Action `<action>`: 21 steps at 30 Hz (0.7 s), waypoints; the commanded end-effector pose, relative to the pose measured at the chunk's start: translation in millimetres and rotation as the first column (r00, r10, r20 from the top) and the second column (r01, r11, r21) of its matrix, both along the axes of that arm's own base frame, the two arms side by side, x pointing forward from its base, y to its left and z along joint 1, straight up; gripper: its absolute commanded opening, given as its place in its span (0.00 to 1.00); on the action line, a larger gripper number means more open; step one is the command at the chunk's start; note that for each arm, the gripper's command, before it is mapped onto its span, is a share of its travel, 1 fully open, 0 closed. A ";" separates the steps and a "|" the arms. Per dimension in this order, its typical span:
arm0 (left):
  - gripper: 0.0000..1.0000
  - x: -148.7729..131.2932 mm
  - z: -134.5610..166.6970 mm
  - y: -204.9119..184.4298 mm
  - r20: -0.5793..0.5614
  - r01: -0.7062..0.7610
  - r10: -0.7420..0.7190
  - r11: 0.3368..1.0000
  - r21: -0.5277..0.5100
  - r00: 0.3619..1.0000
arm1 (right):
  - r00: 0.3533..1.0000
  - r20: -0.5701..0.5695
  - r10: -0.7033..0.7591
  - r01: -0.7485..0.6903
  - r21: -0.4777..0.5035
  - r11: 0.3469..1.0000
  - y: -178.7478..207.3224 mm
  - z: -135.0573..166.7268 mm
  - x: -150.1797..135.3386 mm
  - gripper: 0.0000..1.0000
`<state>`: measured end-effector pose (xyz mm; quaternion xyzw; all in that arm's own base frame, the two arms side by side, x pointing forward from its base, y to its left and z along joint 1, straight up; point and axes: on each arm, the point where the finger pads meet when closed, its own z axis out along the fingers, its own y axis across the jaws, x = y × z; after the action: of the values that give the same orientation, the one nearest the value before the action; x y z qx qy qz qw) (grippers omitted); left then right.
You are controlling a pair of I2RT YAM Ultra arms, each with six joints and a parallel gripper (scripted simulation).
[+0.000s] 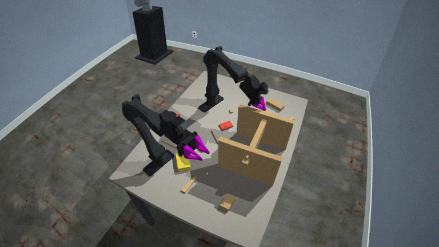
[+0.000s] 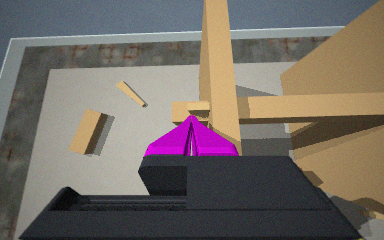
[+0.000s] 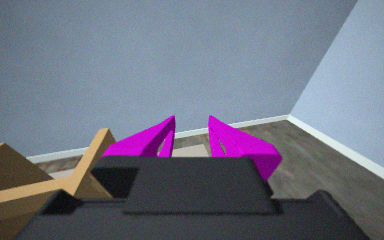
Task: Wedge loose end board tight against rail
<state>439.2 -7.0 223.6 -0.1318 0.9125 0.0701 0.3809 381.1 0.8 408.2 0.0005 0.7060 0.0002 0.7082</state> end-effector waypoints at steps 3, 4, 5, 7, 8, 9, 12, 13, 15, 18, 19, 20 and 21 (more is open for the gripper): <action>0.00 3.2 -2.5 0.3 -0.025 0.002 -0.001 1.000 0.013 1.000 | 1.000 0.027 0.005 -0.004 -0.004 1.000 3.2 16.2 -2.1 0.41; 0.00 -7.4 -23.2 -0.2 -0.079 0.010 -0.009 1.000 0.010 0.997 | 1.000 0.027 0.005 -0.004 -0.004 1.000 3.2 16.2 -2.1 0.41; 0.00 -8.6 -29.6 -0.5 -0.089 0.012 -0.011 1.000 0.010 0.996 | 1.000 0.027 0.005 -0.004 -0.004 1.000 3.2 16.2 -2.1 0.41; 0.00 -2.7 -42.8 0.8 -0.079 0.010 -0.010 1.000 0.005 0.997 | 1.000 0.027 0.005 -0.004 -0.004 1.000 3.2 16.2 -2.1 0.41; 0.00 -0.8 -11.2 1.2 -0.028 0.001 -0.001 1.000 0.012 1.000 | 1.000 0.027 0.005 -0.004 -0.004 1.000 3.2 16.2 -2.1 0.41; 0.00 -0.9 3.9 1.1 0.008 0.001 -0.001 1.000 0.007 1.000 | 1.000 0.027 0.005 -0.004 -0.004 1.000 3.2 16.2 -2.1 0.41; 0.00 -3.0 12.2 1.4 0.020 0.001 -0.001 1.000 0.005 1.000 | 1.000 0.027 0.005 -0.004 -0.004 1.000 3.2 16.2 -2.1 0.41; 0.00 -3.8 11.8 1.5 0.015 0.001 -0.001 1.000 0.006 1.000 | 1.000 0.027 0.005 -0.004 -0.004 1.000 3.2 16.2 -2.1 0.41; 0.00 -3.7 14.4 1.5 0.019 0.001 -0.001 1.000 0.005 1.000 | 1.000 0.027 0.005 -0.004 -0.004 1.000 3.2 16.2 -2.1 0.41; 0.00 -3.3 13.7 1.4 0.016 0.001 -0.001 1.000 0.006 1.000 | 1.000 0.027 0.005 -0.004 -0.004 1.000 3.2 16.2 -2.1 0.41; 0.00 -3.3 13.7 1.4 0.016 0.001 -0.001 1.000 0.006 1.000 | 1.000 0.027 0.005 -0.004 -0.004 1.000 3.2 16.2 -2.1 0.41; 0.00 -2.6 13.9 1.2 0.013 0.002 -0.002 1.000 0.006 1.000 | 1.000 0.027 0.005 -0.004 -0.004 1.000 3.2 16.2 -2.1 0.41; 0.00 -2.5 13.6 1.2 0.011 0.002 -0.002 1.000 0.006 1.000 | 1.000 0.027 0.005 -0.004 -0.004 1.000 3.2 16.2 -2.1 0.41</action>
<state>437.2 -7.7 217.0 -0.1294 0.9170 0.0704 0.3706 381.1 0.8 408.2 0.0005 0.7060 0.0002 0.7082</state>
